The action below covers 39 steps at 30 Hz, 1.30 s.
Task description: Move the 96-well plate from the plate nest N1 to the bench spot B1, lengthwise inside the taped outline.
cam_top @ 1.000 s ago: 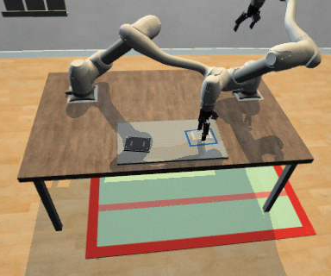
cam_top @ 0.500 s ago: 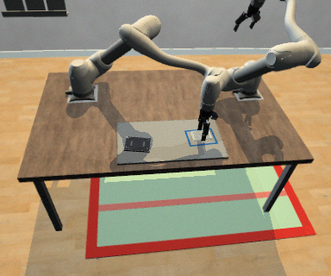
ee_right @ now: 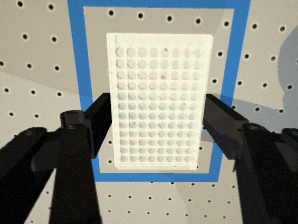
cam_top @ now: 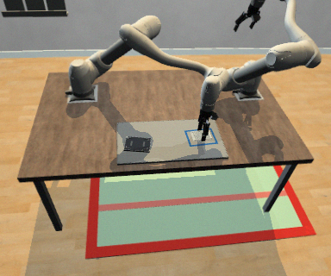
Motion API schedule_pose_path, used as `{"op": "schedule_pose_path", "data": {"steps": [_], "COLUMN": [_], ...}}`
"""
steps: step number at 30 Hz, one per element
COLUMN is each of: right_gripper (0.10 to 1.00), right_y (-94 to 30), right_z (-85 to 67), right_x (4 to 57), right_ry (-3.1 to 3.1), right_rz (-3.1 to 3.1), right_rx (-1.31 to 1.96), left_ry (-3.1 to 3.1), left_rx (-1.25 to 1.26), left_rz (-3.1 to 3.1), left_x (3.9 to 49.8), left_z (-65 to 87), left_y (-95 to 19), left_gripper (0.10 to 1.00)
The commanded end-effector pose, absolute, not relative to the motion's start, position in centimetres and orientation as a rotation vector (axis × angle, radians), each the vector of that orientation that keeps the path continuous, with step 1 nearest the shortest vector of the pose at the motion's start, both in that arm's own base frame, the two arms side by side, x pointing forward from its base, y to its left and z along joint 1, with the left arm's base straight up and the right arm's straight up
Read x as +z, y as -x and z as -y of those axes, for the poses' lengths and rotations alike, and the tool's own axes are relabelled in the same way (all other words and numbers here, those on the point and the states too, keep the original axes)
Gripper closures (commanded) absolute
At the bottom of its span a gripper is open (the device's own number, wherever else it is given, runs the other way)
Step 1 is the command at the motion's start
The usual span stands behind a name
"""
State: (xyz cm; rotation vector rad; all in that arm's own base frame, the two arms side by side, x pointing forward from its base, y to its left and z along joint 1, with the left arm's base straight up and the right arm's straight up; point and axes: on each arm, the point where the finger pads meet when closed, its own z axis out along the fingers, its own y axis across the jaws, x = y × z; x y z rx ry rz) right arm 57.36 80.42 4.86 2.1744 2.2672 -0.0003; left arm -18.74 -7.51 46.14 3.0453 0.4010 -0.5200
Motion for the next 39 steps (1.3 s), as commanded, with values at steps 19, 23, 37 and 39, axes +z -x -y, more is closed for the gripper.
{"op": "schedule_pose_path", "data": {"steps": [19, 23, 37, 39], "right_gripper": [0.493, 0.493, 0.493, 0.493], "right_y": [-57.39, -57.39, -57.39, -57.39], "right_z": [-80.47, -80.47, -80.47, -80.47], "right_x": [4.74, 4.70, 4.47, 4.45], "right_ry": [-2.175, -2.175, -2.175, -2.175], "right_rz": [-2.268, -2.268, -2.268, -2.268], "right_rx": [0.003, 0.003, 0.003, 0.003], "left_ry": [-3.045, -3.045, -3.045, -3.045], "left_rx": [-0.521, -0.521, -0.521, -0.521], "left_rz": [-0.401, -0.401, -0.401, -0.401], "left_x": [46.18, 46.18, 46.18, 46.18], "left_z": [7.50, 7.50, 7.50, 7.50], "left_y": [18.76, 18.76, 18.76, 18.76], "left_gripper": [0.098, 0.098, 0.098, 0.098]}}
